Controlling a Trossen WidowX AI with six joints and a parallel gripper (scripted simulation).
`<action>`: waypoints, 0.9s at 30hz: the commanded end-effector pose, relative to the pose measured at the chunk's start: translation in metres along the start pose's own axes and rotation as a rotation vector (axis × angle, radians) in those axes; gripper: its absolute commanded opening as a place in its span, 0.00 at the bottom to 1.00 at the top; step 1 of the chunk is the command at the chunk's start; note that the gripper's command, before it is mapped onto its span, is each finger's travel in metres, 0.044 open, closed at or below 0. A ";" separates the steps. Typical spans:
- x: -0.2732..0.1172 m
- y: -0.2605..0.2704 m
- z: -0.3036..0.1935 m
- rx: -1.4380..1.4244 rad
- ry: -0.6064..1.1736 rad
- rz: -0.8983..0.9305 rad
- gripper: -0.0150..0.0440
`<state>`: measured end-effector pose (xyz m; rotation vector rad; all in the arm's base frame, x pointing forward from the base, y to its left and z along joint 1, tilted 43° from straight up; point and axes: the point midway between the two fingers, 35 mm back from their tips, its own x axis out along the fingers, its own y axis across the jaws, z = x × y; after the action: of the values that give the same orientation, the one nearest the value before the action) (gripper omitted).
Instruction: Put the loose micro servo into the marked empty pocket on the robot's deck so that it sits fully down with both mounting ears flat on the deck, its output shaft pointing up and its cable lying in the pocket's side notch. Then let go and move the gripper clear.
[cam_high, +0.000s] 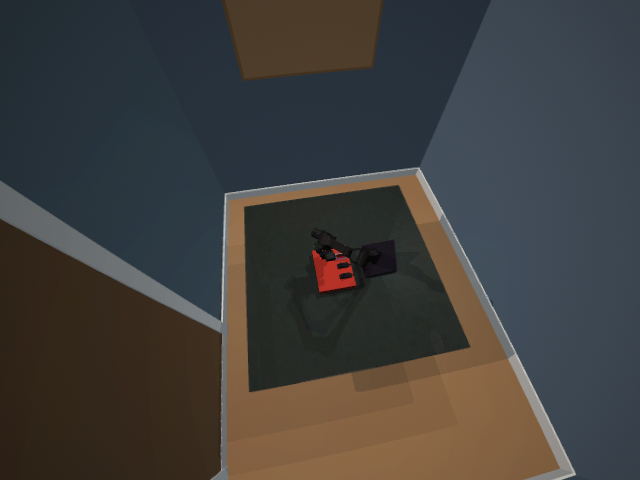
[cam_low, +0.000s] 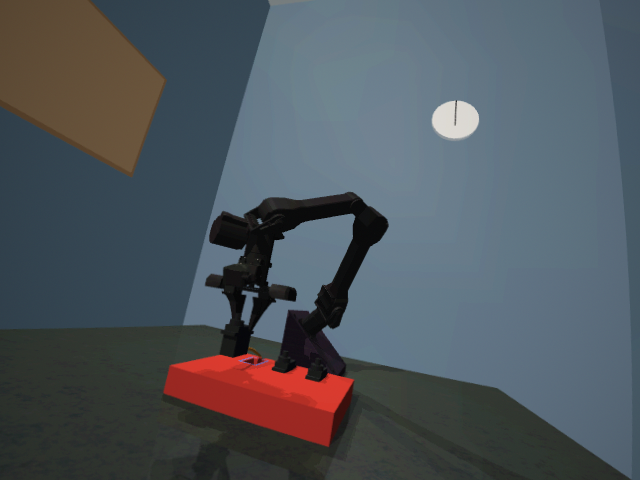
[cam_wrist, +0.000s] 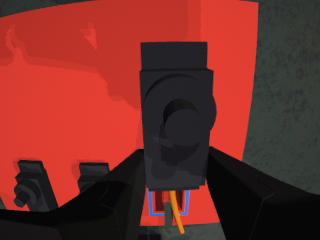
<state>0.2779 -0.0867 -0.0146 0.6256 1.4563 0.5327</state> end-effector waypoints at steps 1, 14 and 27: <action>-0.002 -0.002 -0.012 0.013 -0.002 -0.007 0.25; -0.002 -0.001 -0.073 0.016 0.001 -0.007 0.25; 0.000 -0.001 -0.108 0.017 0.003 -0.007 0.25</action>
<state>0.1737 -0.0798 -0.0161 0.6477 1.4714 0.5175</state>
